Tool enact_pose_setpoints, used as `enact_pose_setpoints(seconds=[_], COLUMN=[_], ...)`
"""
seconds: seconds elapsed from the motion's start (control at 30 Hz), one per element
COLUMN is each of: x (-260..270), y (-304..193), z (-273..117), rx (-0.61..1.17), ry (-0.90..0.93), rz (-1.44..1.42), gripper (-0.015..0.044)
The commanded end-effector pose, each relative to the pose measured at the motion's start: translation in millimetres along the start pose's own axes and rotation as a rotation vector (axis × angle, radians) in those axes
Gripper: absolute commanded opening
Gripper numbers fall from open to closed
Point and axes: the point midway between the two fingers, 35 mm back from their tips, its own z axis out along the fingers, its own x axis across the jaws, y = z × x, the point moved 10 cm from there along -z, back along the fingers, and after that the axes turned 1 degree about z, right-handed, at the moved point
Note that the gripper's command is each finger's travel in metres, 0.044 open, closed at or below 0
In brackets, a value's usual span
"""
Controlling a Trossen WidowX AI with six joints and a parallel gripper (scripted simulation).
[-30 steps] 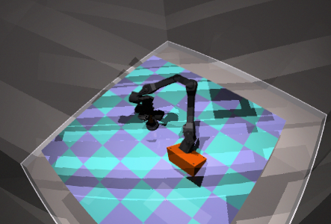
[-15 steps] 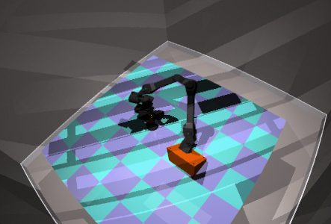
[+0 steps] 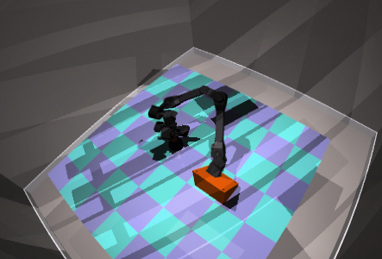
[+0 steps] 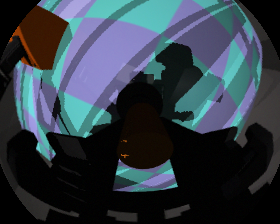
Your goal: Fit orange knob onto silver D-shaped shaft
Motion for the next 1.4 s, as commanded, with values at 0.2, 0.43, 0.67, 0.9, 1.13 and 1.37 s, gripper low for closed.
enact_pose_setpoints(seconds=[0.2,0.43,0.67,0.9,1.13,1.37], x=[3.1,2.3,1.1,-0.3,-0.4,1.3], y=[1.0,0.7,0.8,0.3,-0.2,0.4], z=[2.2,2.6,-0.8,-2.2,0.0,1.2], rx=[0.002,0.002,0.001,0.001,0.001,0.002], ry=[0.000,0.000,0.000,0.000,0.000,0.000], rz=[-0.016,-0.016,-0.016,-0.140,-0.225,-0.225], gripper=[0.0000,0.0000,0.0000,0.0000,0.0000,0.0000])
